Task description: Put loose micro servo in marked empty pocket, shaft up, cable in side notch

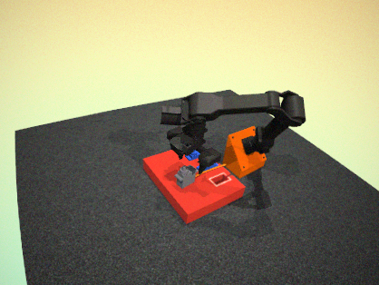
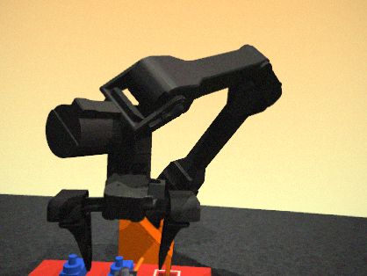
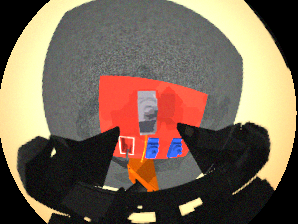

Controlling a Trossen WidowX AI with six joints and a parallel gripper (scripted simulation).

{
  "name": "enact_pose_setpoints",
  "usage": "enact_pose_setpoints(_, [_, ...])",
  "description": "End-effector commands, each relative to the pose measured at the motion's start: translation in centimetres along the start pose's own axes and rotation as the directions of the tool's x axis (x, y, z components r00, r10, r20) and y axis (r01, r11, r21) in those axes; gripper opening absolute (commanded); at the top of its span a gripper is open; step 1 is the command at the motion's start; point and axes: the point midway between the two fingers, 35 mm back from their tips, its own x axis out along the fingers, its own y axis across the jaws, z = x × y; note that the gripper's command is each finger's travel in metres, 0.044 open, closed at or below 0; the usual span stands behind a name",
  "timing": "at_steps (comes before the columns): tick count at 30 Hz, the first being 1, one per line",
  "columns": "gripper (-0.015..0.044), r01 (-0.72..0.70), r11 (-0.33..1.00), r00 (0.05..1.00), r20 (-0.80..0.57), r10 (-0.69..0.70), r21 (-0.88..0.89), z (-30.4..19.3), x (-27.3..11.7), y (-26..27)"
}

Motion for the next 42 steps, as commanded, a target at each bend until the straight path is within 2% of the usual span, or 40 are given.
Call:
enact_pose_setpoints(1, [0.0440, -0.008, 1.000, 1.000, 0.000, 0.008, 0.009, -0.1, 0.6, 0.1])
enact_pose_setpoints(11, [0.0440, -0.008, 1.000, 1.000, 0.001, 0.008, 0.009, -0.1, 1.9, 0.1])
enact_pose_setpoints(23, [0.0125, -0.008, 1.000, 1.000, 0.001, 0.008, 0.009, -0.1, 1.9, 0.1])
enact_pose_setpoints(28, [0.0092, -0.008, 1.000, 1.000, 0.001, 0.008, 0.009, -0.1, 1.9, 0.1])
enact_pose_setpoints(32, [0.0000, -0.008, 1.000, 1.000, 0.000, 0.008, 0.009, -0.1, 1.1, 0.1])
enact_pose_setpoints(37, [0.0000, -0.007, 1.000, 1.000, 0.000, 0.007, 0.009, -0.7, -1.0, 0.5])
enact_pose_setpoints(42, [0.0000, -0.007, 1.000, 1.000, 0.000, 0.007, 0.010, -1.1, -1.1, 0.6])
